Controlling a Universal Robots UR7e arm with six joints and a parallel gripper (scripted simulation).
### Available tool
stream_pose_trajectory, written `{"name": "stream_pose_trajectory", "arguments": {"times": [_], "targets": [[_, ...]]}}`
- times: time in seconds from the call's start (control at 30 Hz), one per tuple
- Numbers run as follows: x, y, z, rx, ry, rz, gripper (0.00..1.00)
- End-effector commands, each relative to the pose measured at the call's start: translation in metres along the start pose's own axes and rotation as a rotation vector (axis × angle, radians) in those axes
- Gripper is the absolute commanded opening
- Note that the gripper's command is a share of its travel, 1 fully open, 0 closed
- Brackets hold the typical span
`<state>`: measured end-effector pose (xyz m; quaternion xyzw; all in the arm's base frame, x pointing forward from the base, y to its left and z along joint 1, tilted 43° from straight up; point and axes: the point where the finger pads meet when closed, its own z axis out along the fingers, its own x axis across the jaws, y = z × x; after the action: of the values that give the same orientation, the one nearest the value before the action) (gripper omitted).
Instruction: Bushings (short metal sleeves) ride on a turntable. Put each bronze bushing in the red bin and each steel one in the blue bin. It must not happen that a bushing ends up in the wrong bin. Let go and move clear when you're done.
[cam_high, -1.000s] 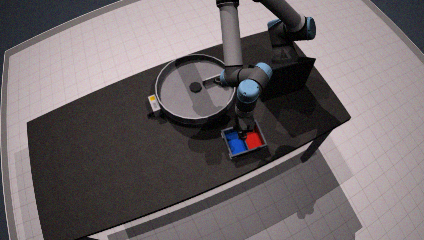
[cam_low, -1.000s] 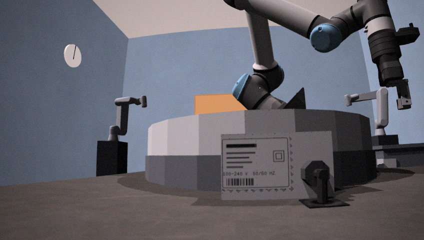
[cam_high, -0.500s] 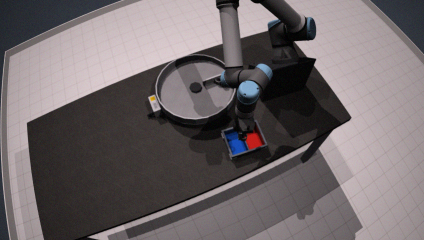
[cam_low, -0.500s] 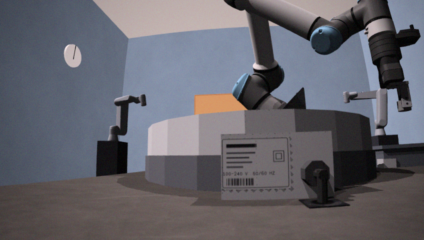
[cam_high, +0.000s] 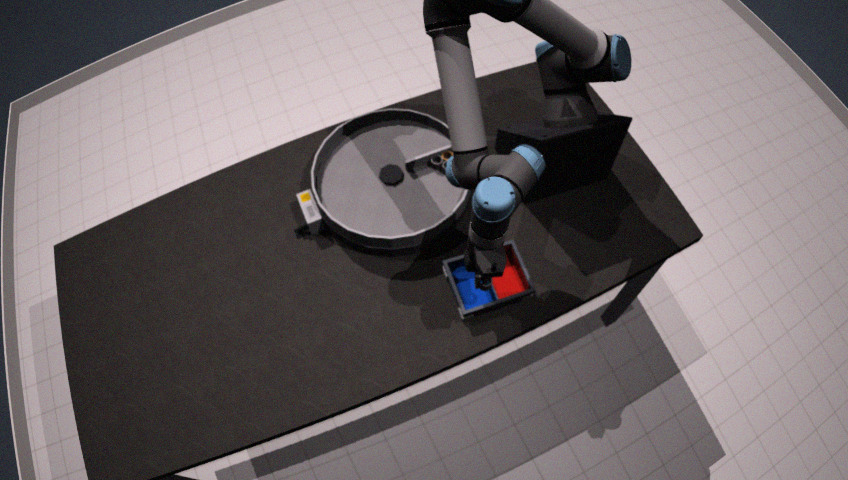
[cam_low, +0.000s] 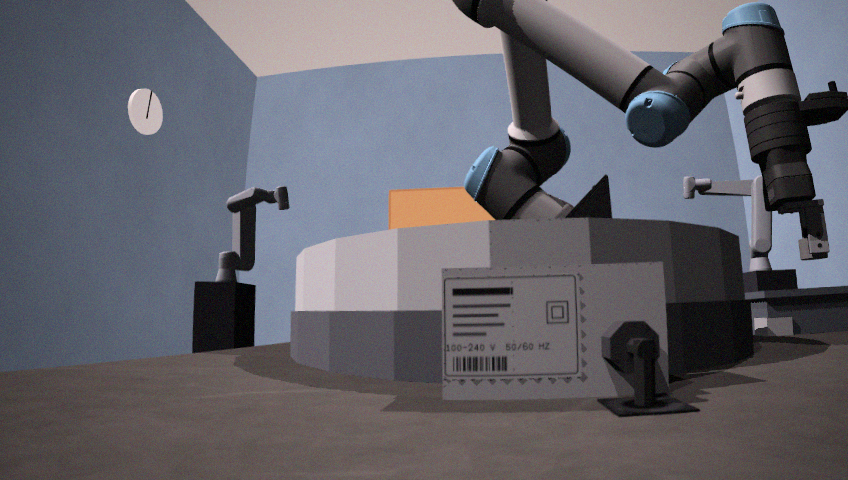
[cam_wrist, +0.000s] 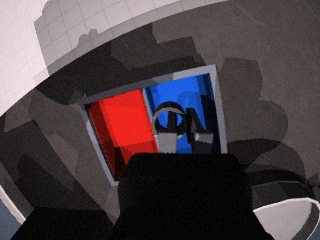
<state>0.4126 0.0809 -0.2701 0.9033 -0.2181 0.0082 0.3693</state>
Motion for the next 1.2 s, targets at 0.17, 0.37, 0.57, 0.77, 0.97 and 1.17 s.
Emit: {"name": "stream_pose_trajectory", "arguments": {"times": [0.17, 0.37, 0.57, 0.77, 0.97, 1.17], "targets": [[0.001, -0.001, 0.032, 0.003, 0.002, 0.000, 0.00], [0.001, -0.001, 0.032, 0.003, 0.002, 0.000, 0.00], [0.001, -0.001, 0.034, 0.003, 0.002, 0.000, 0.00], [0.001, -0.001, 0.038, 0.003, 0.002, 0.000, 0.00], [0.001, -0.001, 0.043, 0.003, 0.002, 0.000, 0.00], [0.001, -0.001, 0.044, 0.003, 0.002, 0.000, 0.00]]}}
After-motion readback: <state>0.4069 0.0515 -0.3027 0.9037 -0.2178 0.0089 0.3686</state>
